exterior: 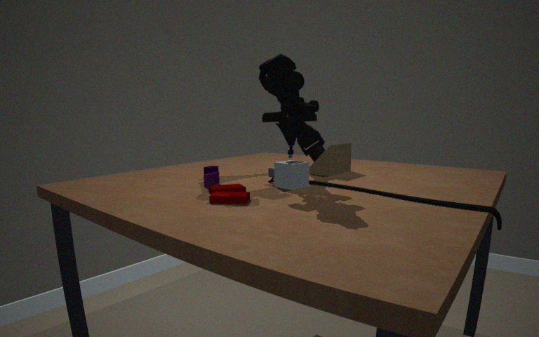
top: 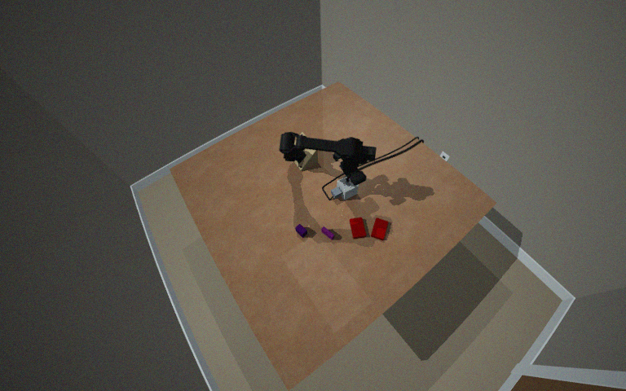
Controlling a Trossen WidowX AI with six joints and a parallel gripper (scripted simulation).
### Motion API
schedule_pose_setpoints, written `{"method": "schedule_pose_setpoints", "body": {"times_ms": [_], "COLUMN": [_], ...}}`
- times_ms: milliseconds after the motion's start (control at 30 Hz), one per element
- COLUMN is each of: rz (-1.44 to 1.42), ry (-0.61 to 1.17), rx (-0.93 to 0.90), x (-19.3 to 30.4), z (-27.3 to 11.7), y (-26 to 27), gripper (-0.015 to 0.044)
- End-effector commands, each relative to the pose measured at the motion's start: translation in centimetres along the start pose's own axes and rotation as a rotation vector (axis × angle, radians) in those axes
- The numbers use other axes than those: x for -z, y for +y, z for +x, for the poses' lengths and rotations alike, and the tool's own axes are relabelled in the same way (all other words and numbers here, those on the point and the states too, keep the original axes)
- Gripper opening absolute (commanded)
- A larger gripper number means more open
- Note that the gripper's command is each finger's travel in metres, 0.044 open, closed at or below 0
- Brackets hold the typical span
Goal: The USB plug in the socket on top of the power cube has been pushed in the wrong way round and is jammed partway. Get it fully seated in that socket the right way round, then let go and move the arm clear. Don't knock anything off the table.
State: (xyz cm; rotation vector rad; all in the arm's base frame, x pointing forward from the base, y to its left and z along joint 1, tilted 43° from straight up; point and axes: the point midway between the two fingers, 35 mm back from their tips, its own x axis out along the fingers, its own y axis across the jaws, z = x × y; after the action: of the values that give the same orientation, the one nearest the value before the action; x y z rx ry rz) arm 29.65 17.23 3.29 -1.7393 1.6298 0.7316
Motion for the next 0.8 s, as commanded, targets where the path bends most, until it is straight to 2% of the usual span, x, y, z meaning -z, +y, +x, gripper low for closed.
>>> {"method": "schedule_pose_setpoints", "body": {"times_ms": [0, 767], "rz": [-0.004, 0.002], "ry": [-0.006, -0.020], "rx": [-0.003, -0.002], "x": [-0.08, -0.21], "z": [0.07, 0.35], "y": [0.06, 0.01], "gripper": [0.0000, 0.0000]}}
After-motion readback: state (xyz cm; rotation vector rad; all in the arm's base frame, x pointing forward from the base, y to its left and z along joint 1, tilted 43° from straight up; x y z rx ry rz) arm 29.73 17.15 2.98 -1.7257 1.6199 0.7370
